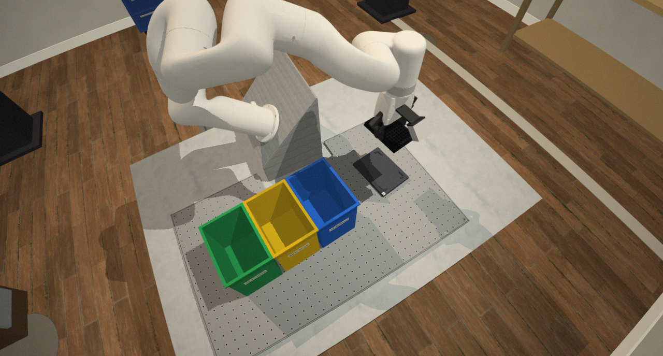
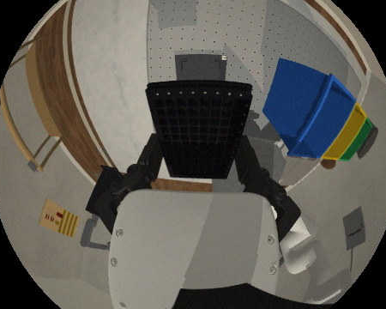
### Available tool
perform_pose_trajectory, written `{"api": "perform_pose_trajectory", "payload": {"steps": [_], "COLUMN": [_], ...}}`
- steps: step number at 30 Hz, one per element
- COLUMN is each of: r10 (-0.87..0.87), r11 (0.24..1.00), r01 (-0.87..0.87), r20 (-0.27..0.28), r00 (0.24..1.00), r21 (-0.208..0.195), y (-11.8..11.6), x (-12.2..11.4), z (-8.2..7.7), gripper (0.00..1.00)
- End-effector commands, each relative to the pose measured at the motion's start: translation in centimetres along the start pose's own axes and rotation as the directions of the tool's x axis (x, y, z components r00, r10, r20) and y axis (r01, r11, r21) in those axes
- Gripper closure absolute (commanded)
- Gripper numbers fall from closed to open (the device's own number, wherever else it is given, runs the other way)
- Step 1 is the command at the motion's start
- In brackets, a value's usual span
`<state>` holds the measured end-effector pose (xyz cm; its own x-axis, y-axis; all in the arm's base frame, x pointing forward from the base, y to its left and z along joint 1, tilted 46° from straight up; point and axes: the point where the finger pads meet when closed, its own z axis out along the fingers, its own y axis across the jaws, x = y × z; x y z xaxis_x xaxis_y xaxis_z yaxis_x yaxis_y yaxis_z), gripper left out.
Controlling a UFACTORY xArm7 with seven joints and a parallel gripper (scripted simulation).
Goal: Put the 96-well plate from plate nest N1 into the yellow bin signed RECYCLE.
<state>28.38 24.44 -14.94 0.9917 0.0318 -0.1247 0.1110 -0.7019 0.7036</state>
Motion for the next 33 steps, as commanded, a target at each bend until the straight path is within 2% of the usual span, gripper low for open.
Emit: {"api": "perform_pose_trajectory", "payload": {"steps": [1, 16, 18, 33], "r10": [0.0, 0.0, 0.059, 0.059], "r11": [1.0, 1.0, 0.998, 0.998], "r01": [0.0, 0.0, -0.059, -0.059], "r20": [-0.003, -0.003, -0.003, -0.003], "r00": [1.0, 1.0, 0.998, 0.998], "r21": [0.005, 0.005, 0.005, 0.005], "y": [-0.1, -0.1, 0.5, 4.9], "x": [0.1, 0.1, 0.1, 0.2], "z": [-0.9, -1.1, -1.1, -0.9], "gripper": [1.0, 1.0, 1.0, 1.0]}}
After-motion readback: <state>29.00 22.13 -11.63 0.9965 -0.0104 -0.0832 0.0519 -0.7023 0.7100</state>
